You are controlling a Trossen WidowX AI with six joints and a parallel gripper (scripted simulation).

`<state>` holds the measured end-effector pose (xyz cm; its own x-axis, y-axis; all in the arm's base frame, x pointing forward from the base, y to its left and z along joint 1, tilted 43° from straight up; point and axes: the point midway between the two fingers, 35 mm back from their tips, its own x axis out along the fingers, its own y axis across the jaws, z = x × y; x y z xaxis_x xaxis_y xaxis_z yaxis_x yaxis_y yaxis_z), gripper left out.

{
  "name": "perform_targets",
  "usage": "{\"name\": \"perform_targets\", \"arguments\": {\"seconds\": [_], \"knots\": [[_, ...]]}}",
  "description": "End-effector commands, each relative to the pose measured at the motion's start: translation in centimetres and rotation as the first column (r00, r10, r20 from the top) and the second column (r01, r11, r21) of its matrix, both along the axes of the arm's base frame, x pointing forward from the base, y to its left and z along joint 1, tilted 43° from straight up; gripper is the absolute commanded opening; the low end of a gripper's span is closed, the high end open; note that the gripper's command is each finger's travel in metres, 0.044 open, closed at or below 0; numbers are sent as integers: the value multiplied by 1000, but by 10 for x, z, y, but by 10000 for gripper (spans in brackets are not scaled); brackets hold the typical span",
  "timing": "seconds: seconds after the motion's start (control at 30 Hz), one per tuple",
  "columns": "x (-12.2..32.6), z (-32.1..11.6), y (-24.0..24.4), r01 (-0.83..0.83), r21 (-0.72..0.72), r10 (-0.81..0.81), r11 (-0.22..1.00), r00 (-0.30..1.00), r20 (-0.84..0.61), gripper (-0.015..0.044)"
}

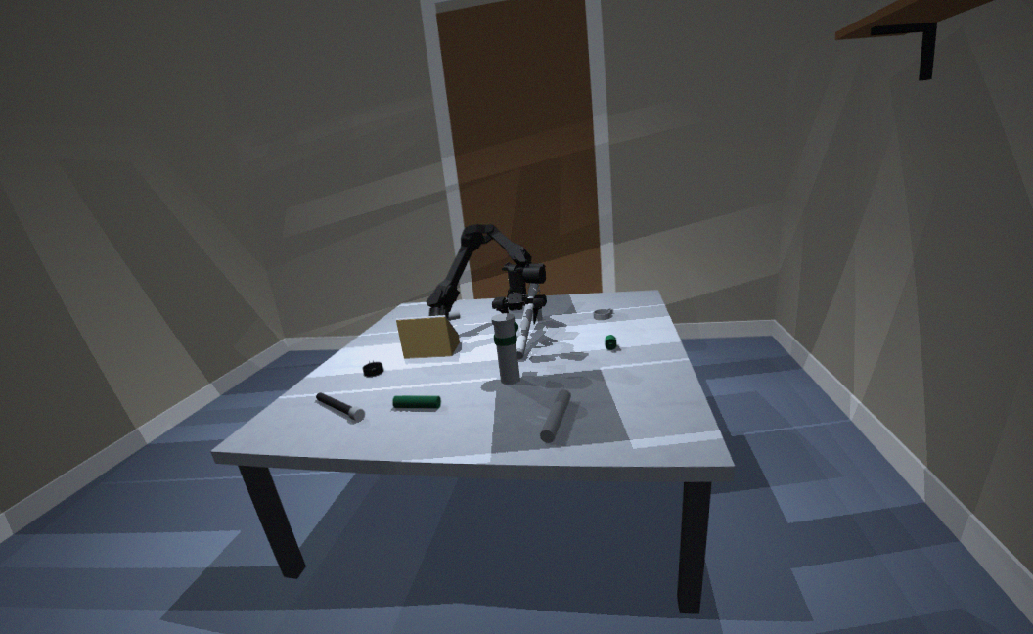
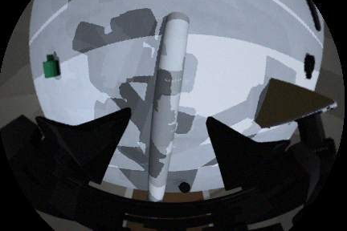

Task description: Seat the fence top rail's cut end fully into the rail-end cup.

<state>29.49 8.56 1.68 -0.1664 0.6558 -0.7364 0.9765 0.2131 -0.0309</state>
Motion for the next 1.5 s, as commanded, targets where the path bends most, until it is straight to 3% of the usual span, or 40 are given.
{"name": "perform_targets", "arguments": {"seconds": [0.0, 0.93, 1.23, 1.47], "knots": [[-2, -6, 5, 5, 4, -4, 1000, 1000, -9, 440], [-11, -37, 34, 4, 7, -4, 1000, 1000, -9, 440], [-11, -37, 34, 4, 7, -4, 1000, 1000, -9, 204], [-11, -37, 34, 4, 7, -4, 1000, 1000, -9, 157]]}}
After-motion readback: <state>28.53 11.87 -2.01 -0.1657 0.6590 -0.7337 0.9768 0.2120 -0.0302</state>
